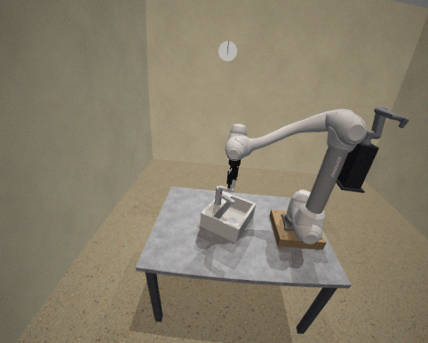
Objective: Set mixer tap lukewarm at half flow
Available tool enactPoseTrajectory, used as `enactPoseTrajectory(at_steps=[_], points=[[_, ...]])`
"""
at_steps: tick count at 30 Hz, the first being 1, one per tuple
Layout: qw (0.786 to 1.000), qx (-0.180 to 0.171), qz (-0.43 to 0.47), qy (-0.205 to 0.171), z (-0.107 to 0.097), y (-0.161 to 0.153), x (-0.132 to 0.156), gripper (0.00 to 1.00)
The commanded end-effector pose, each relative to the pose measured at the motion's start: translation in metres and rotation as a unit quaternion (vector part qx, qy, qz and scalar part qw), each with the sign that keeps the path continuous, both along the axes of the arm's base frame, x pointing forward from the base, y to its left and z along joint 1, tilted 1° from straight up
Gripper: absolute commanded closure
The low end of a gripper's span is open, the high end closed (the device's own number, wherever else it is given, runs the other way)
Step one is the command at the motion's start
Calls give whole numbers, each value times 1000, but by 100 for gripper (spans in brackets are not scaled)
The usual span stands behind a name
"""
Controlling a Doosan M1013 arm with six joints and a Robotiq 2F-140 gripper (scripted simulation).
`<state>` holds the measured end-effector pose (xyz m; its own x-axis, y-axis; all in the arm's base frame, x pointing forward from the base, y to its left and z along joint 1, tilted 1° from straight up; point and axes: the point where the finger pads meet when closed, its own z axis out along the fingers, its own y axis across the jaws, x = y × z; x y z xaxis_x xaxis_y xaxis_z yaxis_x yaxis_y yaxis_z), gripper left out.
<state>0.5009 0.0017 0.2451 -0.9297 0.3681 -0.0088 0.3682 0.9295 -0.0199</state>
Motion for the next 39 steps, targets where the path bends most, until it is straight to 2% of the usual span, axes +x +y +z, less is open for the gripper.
enactPoseTrajectory(at_steps=[1,21,39], points=[[1000,0,0,0,-4,0,0,61],[1000,0,0,0,-28,-1,0,61],[1000,0,0,0,-33,-1,0,61]])
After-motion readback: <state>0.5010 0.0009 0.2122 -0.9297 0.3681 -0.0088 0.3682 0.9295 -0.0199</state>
